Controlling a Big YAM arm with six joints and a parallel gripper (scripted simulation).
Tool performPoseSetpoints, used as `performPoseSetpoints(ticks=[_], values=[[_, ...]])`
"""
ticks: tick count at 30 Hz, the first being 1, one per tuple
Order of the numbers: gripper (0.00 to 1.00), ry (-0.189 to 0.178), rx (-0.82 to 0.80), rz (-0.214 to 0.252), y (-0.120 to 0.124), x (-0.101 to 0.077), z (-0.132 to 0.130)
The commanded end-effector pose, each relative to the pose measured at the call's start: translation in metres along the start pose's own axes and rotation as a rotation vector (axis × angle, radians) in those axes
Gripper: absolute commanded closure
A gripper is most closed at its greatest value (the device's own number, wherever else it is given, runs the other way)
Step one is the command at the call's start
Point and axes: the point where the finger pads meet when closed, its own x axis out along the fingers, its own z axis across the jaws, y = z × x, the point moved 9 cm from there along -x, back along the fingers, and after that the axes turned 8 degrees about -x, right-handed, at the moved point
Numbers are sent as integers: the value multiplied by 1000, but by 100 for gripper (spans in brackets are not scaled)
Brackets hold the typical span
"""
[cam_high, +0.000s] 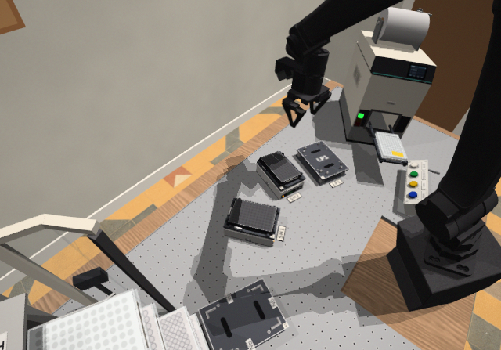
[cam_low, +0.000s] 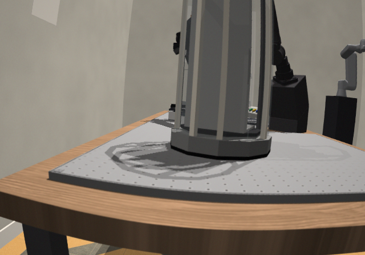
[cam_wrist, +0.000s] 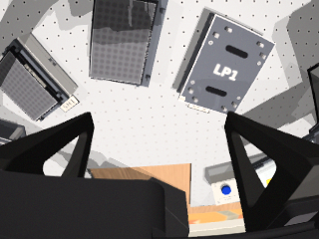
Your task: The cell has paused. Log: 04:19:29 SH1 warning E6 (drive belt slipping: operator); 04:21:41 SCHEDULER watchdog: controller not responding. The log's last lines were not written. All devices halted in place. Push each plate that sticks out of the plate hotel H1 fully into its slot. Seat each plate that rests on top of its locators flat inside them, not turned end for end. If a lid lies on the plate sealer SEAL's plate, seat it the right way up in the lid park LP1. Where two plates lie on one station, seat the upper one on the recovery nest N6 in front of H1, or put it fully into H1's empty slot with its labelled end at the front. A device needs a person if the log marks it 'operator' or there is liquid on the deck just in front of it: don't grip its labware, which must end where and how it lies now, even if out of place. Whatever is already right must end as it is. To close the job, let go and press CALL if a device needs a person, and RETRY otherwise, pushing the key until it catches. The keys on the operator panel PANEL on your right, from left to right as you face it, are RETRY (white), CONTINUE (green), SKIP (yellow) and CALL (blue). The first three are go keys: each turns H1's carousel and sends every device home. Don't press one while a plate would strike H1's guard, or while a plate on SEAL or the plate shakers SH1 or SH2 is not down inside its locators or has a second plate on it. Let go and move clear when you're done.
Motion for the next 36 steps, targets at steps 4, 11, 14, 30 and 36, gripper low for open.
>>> performPoseSetpoints(ticks=[4,11,14,30,36], values=[[0,20,-104,-33,-20,-14,23],[0,18,-82,-34,-26,-15,40],[0,20,-84,-41,-32,-18,49],[0,17,-86,-49,-51,-22,95],[0,15,-85,-50,-57,-21,111]])
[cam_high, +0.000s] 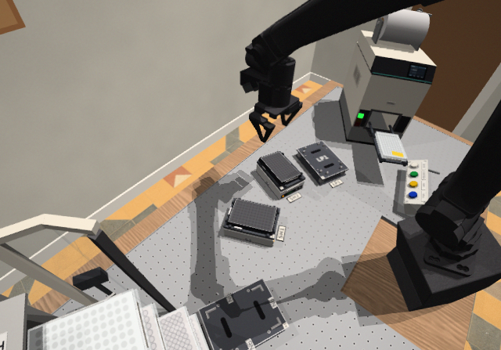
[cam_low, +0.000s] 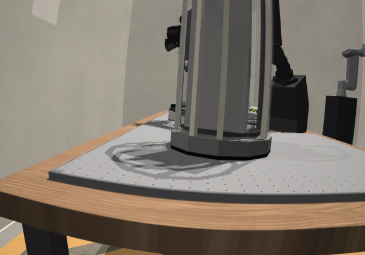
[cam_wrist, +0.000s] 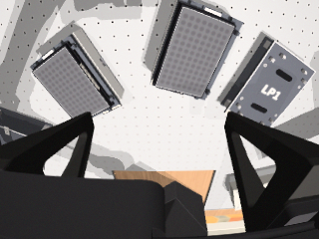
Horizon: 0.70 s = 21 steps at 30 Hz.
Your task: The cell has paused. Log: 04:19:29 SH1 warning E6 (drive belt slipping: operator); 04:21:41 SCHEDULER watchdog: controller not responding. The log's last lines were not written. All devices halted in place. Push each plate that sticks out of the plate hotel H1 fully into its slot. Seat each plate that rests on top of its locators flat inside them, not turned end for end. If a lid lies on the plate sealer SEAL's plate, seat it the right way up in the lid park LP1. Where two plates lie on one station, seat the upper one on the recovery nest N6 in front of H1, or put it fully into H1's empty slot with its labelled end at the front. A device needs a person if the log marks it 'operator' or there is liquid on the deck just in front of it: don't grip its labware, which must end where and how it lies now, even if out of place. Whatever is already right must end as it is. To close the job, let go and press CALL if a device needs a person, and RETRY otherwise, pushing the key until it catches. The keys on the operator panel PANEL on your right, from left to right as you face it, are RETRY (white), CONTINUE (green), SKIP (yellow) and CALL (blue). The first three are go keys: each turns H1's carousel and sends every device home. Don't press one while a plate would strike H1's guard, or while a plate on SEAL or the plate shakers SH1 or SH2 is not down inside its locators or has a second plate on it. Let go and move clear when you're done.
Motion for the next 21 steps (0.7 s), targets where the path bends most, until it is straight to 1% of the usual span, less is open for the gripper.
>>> performPoseSetpoints(ticks=[1,2,4,6,8,21], values=[[0,24,-13,-48,-24,-21,5],[0,33,-35,-51,-21,-23,-5],[0,33,-82,-50,-21,-23,-5],[0,33,-82,-50,-21,-23,-5],[0,26,-142,-47,-23,-20,1],[0,32,-446,-42,-23,-20,1]])
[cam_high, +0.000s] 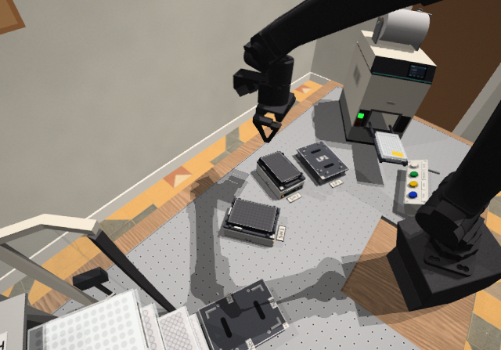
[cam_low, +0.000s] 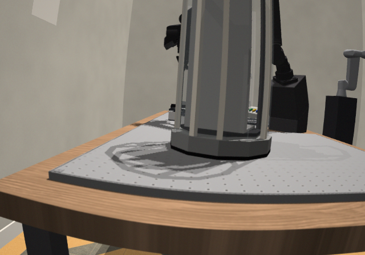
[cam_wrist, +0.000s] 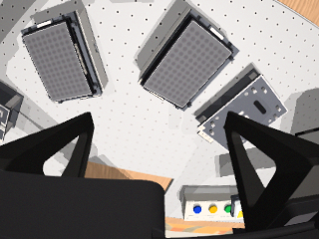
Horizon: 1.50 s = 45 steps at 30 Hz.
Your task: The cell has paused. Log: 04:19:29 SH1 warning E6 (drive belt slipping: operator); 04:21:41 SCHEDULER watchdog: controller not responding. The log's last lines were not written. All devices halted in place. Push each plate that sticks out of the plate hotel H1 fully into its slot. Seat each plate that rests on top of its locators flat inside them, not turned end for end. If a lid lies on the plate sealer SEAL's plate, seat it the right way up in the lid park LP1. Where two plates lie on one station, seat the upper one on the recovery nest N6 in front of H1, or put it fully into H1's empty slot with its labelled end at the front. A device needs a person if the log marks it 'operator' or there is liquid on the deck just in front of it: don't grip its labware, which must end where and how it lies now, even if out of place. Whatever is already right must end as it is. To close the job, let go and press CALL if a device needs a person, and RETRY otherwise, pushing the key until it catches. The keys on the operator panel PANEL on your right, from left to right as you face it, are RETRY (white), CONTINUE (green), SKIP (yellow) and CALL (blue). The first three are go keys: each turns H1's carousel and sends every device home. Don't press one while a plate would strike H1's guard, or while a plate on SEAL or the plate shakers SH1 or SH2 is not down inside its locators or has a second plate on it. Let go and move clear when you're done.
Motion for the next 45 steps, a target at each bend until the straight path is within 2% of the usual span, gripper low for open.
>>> performPoseSetpoints(ticks=[1,34,36,42,45], values=[[0,27,-139,-34,-18,-17,-5],[0,37,-839,-23,-18,-17,-5],[0,37,-839,-23,-18,-17,-5],[0,39,-978,-20,-18,-17,-5],[0,39,-983,-20,-18,-17,-5]])
